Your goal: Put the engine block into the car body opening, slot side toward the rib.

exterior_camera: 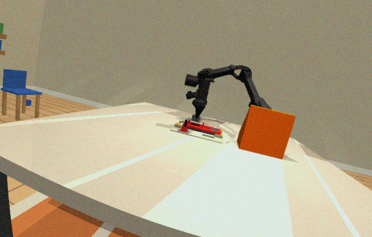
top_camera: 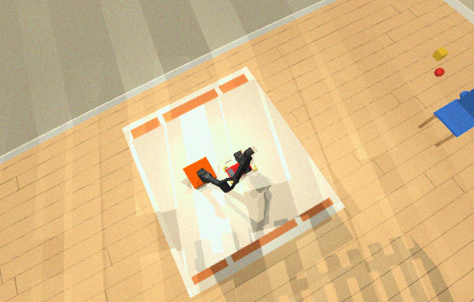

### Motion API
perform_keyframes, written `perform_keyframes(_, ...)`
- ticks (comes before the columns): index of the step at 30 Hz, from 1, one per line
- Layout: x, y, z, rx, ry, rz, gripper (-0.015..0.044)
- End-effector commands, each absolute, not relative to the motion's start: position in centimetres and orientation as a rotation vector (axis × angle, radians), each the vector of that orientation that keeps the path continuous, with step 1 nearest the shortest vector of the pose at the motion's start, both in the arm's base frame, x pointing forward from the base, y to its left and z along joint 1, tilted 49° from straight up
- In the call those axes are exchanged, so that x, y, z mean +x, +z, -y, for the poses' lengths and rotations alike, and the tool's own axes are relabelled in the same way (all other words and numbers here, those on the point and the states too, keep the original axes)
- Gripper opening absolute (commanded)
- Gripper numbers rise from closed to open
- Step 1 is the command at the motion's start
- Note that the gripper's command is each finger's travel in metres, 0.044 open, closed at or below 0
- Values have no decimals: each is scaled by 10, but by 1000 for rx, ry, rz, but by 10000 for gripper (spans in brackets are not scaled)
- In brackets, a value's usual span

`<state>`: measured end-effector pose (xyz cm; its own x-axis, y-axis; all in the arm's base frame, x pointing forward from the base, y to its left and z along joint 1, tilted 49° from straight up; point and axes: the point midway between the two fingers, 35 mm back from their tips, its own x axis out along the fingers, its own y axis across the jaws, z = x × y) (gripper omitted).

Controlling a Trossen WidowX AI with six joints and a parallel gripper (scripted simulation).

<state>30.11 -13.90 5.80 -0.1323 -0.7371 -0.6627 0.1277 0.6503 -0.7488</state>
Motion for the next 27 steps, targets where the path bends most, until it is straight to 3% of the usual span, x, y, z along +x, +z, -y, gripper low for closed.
perform_keyframes(1, 301, 59, 140, -531, -808, -1532, 158)
perform_keyframes(27, 300, 54, 145, -532, -807, -1532, 158)
